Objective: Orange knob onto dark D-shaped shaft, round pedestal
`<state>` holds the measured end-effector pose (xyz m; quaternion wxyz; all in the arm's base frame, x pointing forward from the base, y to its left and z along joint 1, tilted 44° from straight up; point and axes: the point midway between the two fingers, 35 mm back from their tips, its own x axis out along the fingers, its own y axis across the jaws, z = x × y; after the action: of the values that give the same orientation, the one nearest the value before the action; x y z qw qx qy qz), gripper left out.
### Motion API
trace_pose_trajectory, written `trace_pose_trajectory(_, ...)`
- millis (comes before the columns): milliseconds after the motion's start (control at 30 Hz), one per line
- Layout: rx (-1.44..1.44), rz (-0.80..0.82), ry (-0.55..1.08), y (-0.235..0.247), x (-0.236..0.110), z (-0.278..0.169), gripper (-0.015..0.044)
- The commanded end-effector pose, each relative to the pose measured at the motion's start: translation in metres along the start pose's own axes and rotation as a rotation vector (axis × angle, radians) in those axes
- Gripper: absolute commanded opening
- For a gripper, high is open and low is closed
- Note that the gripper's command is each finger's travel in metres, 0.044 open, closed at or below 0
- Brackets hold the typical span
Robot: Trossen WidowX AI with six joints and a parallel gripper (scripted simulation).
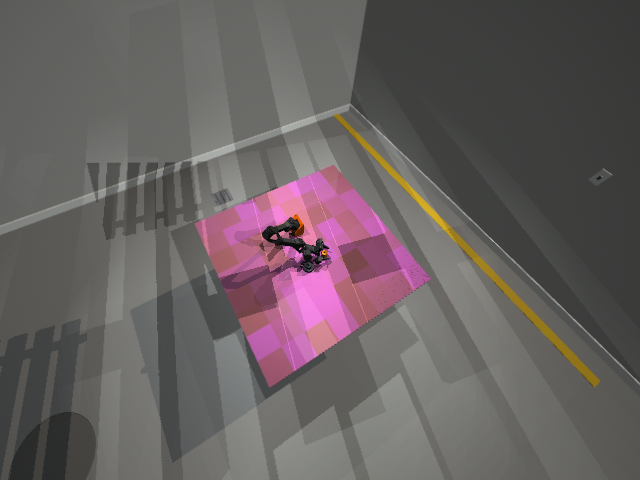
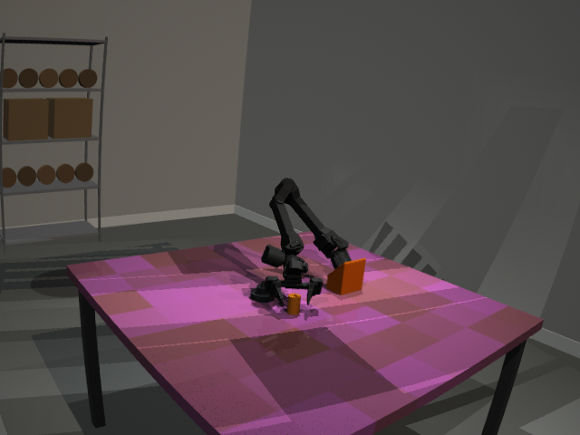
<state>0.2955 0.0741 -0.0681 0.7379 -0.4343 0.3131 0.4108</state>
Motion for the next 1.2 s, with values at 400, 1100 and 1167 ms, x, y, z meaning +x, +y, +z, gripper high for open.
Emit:
trace_pose_trajectory(400, 0.001, 0.0, -0.002, -0.002, -0.028, 0.067, 0.044)
trace_pose_trajectory(1100, 0.126, 0.123, 0.846, 0.011, -0.023, 0.073, 0.044)
trace_pose_trajectory(1167, 0.093, 0.088, 0.963, 0.008, -0.03, 0.078, 0.044)
